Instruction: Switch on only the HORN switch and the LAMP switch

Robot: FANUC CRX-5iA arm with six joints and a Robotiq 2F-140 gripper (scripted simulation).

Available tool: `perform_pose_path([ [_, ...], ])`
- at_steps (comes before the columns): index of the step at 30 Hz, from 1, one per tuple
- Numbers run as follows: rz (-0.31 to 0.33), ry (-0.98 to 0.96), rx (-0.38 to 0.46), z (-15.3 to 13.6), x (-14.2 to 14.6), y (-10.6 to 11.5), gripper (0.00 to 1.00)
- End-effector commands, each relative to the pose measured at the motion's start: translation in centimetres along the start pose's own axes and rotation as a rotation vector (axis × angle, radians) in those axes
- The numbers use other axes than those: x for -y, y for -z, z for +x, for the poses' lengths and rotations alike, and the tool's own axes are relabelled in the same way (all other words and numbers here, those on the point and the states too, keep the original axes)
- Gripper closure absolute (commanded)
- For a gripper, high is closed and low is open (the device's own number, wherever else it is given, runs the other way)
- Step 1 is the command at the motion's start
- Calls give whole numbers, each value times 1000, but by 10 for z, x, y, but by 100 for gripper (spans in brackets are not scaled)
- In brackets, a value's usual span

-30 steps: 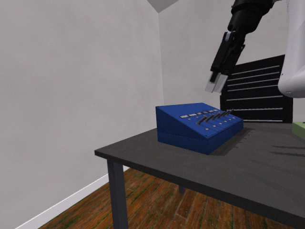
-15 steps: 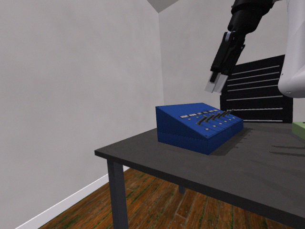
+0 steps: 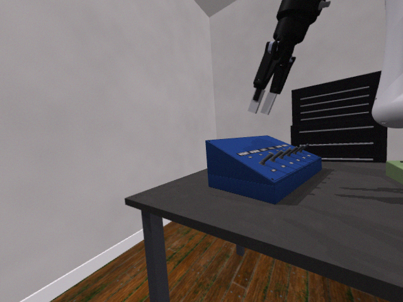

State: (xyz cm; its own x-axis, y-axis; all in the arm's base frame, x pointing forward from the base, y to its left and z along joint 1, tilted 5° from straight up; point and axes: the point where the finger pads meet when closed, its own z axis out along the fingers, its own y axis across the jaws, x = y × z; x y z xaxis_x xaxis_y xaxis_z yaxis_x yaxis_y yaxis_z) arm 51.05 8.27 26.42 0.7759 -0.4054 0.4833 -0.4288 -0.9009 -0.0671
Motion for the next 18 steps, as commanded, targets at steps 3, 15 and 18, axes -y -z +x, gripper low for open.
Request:
perform_pose_path([
  [3, 0, 3, 12, 25, 1, -5, 0],
  [15, 0, 3, 13, 24, 1, -34, 0],
  [18, 0, 3, 13, 24, 1, -47, 0],
])
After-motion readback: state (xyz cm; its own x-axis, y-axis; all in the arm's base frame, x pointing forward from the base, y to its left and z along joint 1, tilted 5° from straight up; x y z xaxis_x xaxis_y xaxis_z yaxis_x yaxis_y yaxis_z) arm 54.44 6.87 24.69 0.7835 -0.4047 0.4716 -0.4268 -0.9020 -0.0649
